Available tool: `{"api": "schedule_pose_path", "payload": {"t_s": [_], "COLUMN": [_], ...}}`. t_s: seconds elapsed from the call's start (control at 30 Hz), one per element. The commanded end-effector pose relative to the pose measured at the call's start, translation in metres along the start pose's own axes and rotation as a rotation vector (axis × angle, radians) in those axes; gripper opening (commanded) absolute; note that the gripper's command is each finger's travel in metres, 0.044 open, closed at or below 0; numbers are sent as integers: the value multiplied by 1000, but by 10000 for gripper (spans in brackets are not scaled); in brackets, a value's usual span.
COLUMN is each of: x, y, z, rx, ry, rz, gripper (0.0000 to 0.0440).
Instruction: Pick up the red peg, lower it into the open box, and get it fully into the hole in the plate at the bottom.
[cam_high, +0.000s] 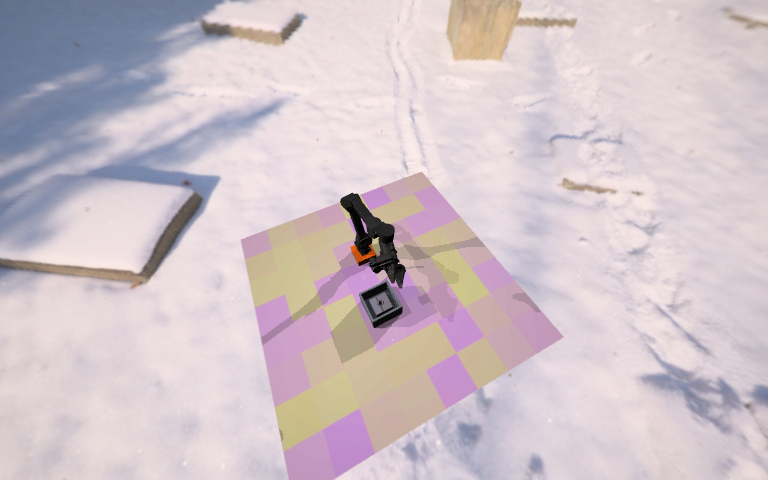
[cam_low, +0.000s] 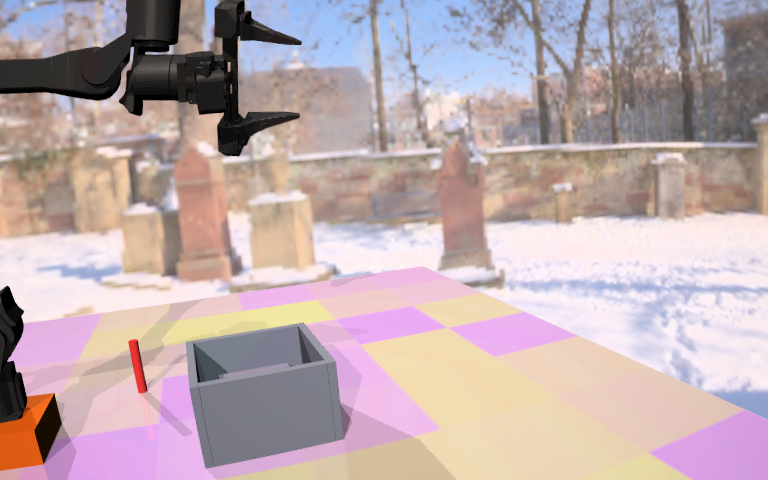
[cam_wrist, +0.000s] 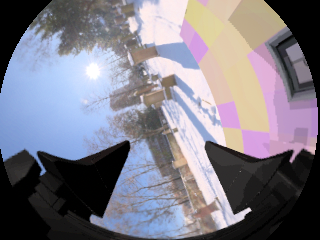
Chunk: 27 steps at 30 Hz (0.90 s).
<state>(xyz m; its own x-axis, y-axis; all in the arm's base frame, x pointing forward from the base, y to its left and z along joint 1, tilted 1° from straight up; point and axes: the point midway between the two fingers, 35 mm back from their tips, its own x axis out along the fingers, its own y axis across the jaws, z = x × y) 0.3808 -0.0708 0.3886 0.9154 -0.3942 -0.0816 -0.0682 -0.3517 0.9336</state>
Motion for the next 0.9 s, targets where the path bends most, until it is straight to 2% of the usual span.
{"api": "schedule_pose_path", "payload": {"t_s": [0.0,0.37,0.87], "x": [7,-2,-72], "y": [-32,-99,-196], "z": [3,-5,-16], "rx": [-77,-272,-588], "ry": [0,45,154], "rz": [-111,-370,-775], "gripper": [440,440,440]}}
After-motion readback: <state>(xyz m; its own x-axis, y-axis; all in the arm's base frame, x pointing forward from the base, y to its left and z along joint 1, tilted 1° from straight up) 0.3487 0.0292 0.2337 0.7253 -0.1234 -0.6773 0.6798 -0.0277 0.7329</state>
